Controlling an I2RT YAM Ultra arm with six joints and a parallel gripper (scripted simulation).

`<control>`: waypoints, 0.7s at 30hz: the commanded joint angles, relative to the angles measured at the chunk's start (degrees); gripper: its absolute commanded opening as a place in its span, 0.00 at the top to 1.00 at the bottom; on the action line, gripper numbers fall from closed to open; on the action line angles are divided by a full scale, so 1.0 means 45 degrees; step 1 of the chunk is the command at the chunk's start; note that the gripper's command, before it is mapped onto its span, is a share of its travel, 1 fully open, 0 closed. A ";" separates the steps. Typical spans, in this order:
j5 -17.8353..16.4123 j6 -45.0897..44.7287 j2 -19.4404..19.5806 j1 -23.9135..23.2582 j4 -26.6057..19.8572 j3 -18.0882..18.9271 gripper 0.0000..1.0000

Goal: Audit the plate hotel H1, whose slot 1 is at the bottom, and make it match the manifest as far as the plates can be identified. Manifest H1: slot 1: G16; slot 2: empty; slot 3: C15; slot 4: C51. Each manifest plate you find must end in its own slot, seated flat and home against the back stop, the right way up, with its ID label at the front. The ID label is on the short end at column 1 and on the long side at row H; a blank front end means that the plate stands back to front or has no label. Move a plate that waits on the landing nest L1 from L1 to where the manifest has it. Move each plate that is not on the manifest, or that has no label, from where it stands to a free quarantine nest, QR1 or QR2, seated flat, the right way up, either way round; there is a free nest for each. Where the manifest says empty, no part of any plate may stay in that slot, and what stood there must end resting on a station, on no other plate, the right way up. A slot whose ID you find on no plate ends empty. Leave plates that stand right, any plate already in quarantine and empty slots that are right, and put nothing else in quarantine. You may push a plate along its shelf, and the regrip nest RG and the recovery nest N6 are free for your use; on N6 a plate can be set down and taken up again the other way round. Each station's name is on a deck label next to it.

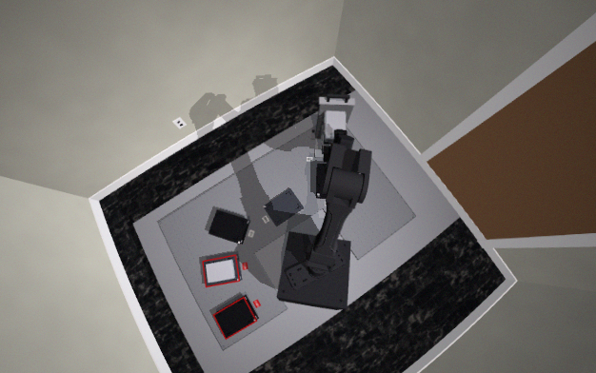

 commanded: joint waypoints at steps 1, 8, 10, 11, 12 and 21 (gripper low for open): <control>-0.0085 -0.0025 -0.0286 -0.0029 0.0349 -0.0197 1.00; -0.0146 -0.0058 -0.0494 -0.0098 0.0627 -0.0688 1.00; -0.0170 -0.0071 -0.0573 -0.0125 0.0729 -0.0874 1.00; -0.0182 -0.0078 -0.0613 -0.0139 0.0780 -0.0966 1.00; -0.0195 -0.0085 -0.0652 -0.0153 0.0831 -0.1058 1.00; -0.0311 -0.0151 -0.0998 -0.0287 0.1289 -0.1879 1.00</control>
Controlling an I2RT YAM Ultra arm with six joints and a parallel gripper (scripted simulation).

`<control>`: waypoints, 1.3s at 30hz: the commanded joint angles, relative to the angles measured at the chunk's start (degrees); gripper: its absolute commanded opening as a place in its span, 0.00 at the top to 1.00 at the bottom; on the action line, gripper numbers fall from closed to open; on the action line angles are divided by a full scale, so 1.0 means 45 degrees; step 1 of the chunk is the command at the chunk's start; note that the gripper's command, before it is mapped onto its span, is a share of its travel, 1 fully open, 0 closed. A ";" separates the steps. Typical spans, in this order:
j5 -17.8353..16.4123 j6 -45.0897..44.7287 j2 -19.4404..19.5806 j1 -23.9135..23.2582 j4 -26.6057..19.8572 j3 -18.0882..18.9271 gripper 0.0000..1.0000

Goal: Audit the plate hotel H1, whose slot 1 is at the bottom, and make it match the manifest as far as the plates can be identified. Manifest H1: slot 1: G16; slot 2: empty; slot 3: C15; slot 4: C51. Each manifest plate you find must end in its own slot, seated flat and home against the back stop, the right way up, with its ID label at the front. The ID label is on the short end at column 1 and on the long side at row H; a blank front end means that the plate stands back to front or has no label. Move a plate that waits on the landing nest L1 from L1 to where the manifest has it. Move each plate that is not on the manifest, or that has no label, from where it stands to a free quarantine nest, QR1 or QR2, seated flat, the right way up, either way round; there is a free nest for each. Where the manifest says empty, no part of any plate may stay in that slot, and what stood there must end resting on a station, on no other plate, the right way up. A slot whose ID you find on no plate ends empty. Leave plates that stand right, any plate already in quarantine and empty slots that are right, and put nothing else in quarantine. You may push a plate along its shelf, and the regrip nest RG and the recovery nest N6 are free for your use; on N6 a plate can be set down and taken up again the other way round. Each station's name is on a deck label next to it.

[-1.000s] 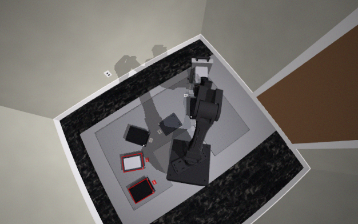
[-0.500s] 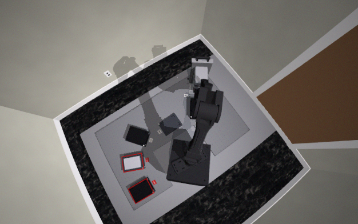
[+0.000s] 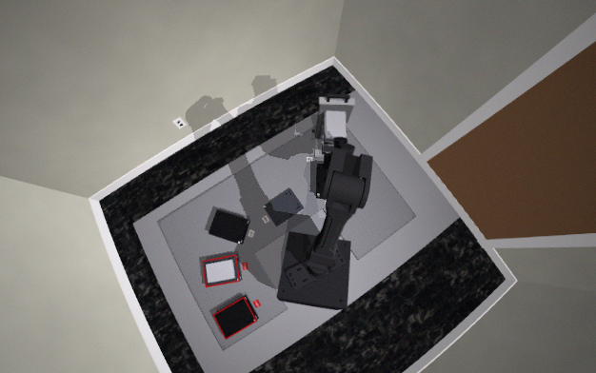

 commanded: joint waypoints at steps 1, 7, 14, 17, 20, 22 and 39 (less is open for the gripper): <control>-0.0107 -0.0025 -0.0240 -0.0029 0.0274 -0.0097 1.00; -0.0176 -0.0064 -0.0426 -0.0109 0.0527 -0.0546 1.00; -0.0279 -0.0123 -0.0678 -0.0227 0.0880 -0.1167 1.00; -0.0326 -0.0150 -0.0784 -0.0280 0.1031 -0.1430 1.00; -0.0342 -0.0159 -0.0819 -0.0299 0.1081 -0.1518 1.00; -0.0374 -0.0178 -0.0887 -0.0335 0.1182 -0.1693 1.00; -0.0639 -0.0331 -0.1375 -0.0640 0.1940 -0.2980 1.00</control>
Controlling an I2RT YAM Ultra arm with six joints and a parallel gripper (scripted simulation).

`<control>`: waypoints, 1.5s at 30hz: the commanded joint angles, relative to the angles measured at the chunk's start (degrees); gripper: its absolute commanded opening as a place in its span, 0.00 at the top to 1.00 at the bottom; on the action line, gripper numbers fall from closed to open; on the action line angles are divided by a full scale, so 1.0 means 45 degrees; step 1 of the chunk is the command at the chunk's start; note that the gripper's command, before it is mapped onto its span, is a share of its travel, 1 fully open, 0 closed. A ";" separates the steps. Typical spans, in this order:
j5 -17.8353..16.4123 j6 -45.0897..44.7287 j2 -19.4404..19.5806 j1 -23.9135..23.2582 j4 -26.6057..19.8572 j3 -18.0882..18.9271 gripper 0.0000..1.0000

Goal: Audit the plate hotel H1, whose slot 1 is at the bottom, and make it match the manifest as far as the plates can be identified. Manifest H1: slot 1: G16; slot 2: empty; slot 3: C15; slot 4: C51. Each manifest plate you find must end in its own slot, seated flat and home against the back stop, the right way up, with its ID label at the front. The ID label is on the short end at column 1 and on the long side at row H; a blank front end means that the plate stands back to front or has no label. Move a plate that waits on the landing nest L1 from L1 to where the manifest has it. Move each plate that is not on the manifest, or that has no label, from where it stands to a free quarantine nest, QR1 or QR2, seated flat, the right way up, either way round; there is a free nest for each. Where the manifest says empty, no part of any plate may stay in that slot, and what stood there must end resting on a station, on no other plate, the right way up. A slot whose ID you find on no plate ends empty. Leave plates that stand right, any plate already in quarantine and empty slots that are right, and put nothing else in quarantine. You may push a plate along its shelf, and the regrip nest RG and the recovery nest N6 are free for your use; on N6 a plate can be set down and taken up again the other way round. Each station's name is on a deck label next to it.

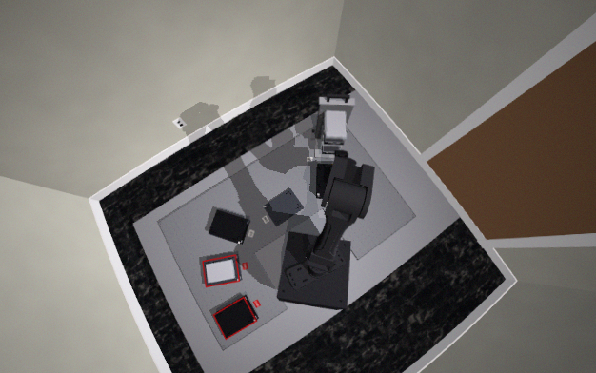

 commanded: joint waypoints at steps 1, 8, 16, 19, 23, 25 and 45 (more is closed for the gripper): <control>-0.0139 -0.0046 -0.0215 -0.0060 0.0281 -0.0199 1.00; -0.0228 -0.0098 -0.0347 -0.0162 0.0507 -0.0571 1.00; -0.0225 -0.0096 -0.0346 -0.0160 0.0507 -0.0571 1.00; -0.0225 -0.0096 -0.0346 -0.0160 0.0508 -0.0571 1.00; -0.0225 -0.0096 -0.0346 -0.0160 0.0508 -0.0571 1.00; -0.0225 -0.0096 -0.0346 -0.0160 0.0508 -0.0571 1.00; -0.0225 -0.0096 -0.0346 -0.0160 0.0508 -0.0571 1.00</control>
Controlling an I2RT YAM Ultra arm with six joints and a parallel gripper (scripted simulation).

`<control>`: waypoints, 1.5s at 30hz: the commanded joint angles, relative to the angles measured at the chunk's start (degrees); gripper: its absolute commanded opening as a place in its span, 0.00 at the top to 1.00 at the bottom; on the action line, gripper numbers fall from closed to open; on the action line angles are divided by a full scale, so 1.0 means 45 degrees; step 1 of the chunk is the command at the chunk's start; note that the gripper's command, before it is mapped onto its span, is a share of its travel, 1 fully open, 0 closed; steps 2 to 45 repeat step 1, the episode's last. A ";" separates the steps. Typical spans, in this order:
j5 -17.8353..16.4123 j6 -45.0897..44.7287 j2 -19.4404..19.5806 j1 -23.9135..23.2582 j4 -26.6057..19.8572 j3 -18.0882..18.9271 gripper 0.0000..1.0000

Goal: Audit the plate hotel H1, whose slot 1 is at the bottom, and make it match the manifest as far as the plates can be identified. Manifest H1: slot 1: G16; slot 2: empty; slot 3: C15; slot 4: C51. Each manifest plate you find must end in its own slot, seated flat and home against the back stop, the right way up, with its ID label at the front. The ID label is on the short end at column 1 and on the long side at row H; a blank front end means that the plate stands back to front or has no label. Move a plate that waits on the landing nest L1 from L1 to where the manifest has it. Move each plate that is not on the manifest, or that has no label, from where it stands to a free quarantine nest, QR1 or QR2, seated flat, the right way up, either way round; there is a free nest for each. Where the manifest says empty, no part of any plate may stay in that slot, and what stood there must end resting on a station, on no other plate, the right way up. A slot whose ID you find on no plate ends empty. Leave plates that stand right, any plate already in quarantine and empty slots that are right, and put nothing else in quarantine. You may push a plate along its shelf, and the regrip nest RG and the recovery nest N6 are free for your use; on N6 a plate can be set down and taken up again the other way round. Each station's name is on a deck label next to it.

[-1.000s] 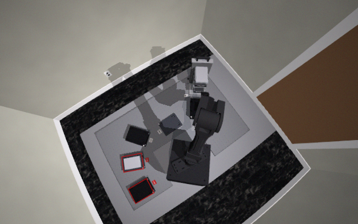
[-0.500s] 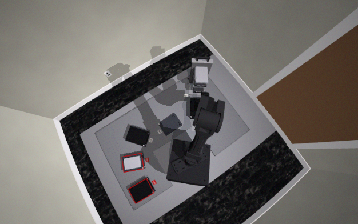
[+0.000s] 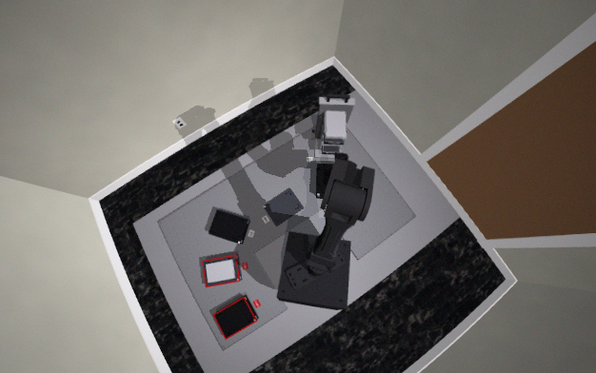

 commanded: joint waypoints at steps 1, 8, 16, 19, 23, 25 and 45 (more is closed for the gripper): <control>-0.0060 -0.0009 -0.0079 -0.0009 0.0066 0.0017 1.00; -0.0060 -0.0009 -0.0079 -0.0009 0.0066 0.0017 1.00; -0.0060 -0.0009 -0.0079 -0.0009 0.0066 0.0017 1.00; -0.0060 -0.0009 -0.0079 -0.0009 0.0066 0.0017 1.00; -0.0060 -0.0009 -0.0079 -0.0009 0.0066 0.0017 1.00; -0.0060 -0.0009 -0.0079 -0.0009 0.0066 0.0017 1.00; -0.0060 -0.0009 -0.0079 -0.0009 0.0066 0.0017 1.00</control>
